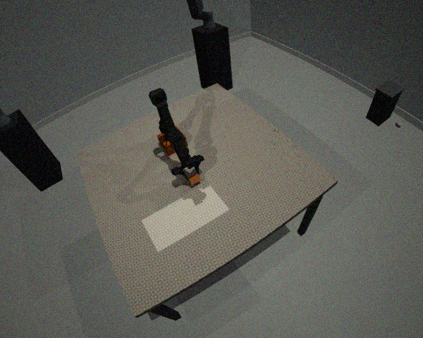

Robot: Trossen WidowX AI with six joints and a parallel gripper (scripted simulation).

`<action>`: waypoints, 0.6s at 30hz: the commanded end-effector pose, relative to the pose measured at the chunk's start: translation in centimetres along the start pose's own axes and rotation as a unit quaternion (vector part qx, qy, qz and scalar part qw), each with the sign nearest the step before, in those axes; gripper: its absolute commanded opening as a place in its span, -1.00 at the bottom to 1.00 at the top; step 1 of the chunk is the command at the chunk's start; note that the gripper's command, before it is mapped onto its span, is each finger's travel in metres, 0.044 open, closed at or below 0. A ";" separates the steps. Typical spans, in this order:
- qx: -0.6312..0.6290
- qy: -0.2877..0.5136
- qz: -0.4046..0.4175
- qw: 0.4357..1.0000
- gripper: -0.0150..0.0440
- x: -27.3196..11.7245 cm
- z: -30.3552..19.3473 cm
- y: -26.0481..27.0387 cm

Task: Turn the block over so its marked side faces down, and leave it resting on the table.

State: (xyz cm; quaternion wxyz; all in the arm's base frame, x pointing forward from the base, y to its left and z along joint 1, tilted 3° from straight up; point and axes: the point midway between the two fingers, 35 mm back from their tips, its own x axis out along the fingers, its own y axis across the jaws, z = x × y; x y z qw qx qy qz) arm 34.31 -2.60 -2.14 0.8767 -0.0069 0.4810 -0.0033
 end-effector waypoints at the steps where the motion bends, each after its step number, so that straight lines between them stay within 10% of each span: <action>1: -0.001 -0.016 0.003 1.000 -0.49 1.1 -0.4 0.0; 18: -0.006 -0.125 0.005 0.992 -0.49 3.6 -1.4 0.1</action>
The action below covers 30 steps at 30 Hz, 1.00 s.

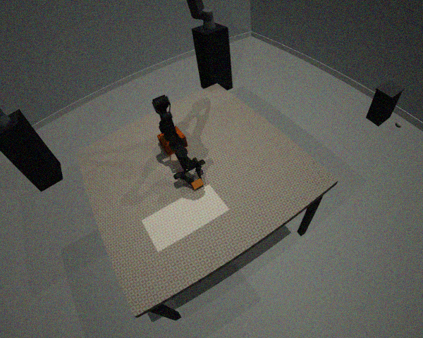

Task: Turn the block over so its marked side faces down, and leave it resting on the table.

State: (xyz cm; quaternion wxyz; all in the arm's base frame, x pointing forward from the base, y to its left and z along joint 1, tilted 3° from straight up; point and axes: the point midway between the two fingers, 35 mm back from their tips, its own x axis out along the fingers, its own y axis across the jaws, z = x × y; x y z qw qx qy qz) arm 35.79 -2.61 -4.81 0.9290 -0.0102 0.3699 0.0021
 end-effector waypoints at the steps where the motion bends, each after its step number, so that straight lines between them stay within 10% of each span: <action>1: -0.001 -0.009 0.002 1.000 -0.49 0.3 -1.4 0.1; 30: -0.002 -0.133 -0.001 0.991 -0.49 -1.4 -2.3 0.1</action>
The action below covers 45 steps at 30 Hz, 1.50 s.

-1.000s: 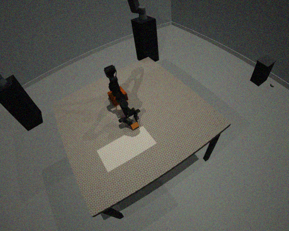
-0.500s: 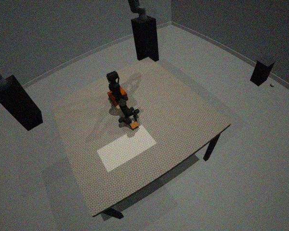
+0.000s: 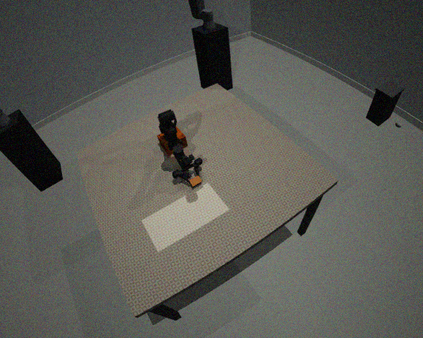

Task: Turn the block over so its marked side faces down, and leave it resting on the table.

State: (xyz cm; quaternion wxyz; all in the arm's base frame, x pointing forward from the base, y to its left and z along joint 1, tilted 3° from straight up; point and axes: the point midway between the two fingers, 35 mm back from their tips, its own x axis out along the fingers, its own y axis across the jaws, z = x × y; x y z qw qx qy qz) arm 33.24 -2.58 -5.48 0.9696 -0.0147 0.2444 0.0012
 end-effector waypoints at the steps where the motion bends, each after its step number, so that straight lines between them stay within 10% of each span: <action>1: 0.002 -0.001 0.002 1.000 -0.49 0.0 -0.1 0.1; 9: 0.002 -0.001 0.002 1.000 -0.49 0.0 -0.1 0.1; 26: 0.002 -0.001 0.002 1.000 1.00 0.0 -0.1 0.1; 45: 0.002 -0.001 0.002 1.000 1.00 0.0 -0.1 0.1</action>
